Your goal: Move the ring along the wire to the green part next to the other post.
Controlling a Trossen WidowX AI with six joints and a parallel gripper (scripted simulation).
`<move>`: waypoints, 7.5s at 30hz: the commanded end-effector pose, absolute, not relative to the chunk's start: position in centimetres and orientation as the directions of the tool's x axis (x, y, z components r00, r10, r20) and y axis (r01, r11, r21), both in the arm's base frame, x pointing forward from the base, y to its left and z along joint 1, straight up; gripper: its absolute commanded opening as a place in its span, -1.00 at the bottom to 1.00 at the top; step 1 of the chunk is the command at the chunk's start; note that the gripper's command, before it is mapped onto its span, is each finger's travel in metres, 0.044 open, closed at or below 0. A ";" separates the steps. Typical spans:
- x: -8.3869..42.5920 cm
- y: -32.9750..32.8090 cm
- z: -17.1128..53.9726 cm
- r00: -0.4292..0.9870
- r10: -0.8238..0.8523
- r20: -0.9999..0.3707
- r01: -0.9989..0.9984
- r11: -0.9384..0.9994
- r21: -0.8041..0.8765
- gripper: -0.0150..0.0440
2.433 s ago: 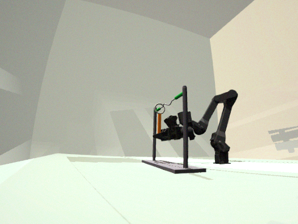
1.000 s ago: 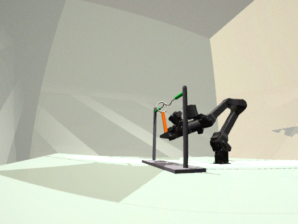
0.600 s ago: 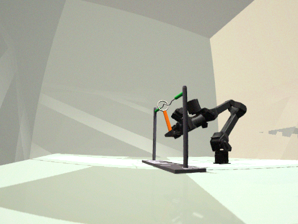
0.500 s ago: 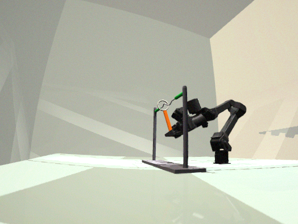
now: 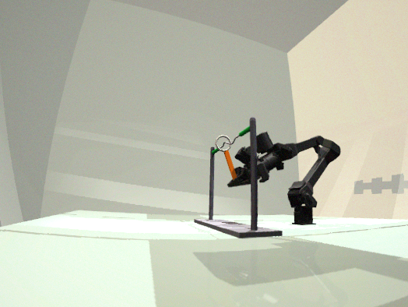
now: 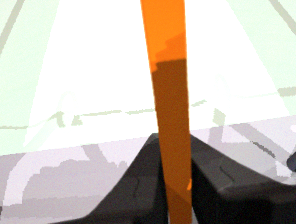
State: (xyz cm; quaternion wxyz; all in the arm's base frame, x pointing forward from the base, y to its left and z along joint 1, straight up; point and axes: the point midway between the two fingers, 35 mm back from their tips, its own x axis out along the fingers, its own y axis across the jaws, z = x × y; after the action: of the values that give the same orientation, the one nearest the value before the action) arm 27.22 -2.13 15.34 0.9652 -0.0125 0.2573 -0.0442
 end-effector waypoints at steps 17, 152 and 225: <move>25.0 -4.3 16.8 0.770 -0.106 -0.630 -0.128 0.941 -0.314 -1.00; 26.0 11.3 13.9 0.866 0.070 -0.496 -0.043 0.997 0.066 -1.00; 17.5 10.4 19.0 0.867 0.077 -0.492 -0.051 0.997 0.065 0.85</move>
State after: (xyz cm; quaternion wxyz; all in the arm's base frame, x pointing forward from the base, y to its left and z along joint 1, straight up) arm 18.65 10.94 18.04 0.9644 0.0247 0.2613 0.0337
